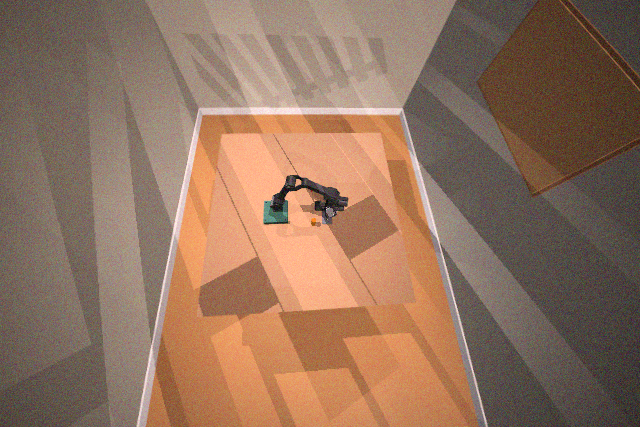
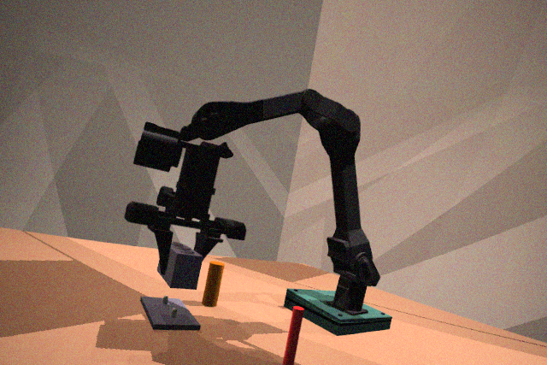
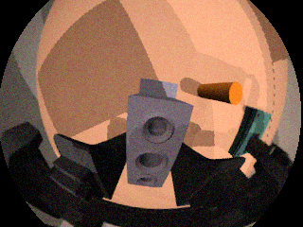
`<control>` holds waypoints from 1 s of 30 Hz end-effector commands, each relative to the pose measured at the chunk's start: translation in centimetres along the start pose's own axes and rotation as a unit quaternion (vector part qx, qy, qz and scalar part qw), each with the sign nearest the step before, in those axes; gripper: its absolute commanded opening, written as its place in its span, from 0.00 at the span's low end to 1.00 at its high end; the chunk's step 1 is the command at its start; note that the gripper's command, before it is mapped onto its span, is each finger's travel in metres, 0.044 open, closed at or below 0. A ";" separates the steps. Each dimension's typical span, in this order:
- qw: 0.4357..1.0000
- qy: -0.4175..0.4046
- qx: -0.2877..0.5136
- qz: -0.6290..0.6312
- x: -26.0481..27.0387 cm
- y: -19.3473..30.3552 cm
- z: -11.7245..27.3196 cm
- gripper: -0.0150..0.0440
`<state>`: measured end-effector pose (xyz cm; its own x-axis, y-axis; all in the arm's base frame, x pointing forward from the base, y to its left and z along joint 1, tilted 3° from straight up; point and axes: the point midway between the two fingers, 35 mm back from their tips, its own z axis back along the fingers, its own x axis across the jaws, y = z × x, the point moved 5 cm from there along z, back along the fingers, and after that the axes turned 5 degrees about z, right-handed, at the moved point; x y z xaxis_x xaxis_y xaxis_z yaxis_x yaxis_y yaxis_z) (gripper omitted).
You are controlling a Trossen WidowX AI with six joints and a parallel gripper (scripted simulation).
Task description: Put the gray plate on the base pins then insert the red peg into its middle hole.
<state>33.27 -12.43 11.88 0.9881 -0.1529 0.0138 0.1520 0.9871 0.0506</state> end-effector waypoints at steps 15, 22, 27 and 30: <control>1.000 0.003 -0.002 -0.002 -0.4 -1.2 -0.8 0.25; 1.000 0.003 -0.002 -0.002 -0.4 -1.2 -0.8 0.25; 1.000 0.003 -0.002 -0.002 -0.4 -1.3 -0.9 0.25; 1.000 0.003 -0.002 -0.002 -0.4 -1.3 -1.5 0.25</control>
<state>32.80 -13.55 10.89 0.9870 -0.1606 0.0114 0.1598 0.9859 0.0498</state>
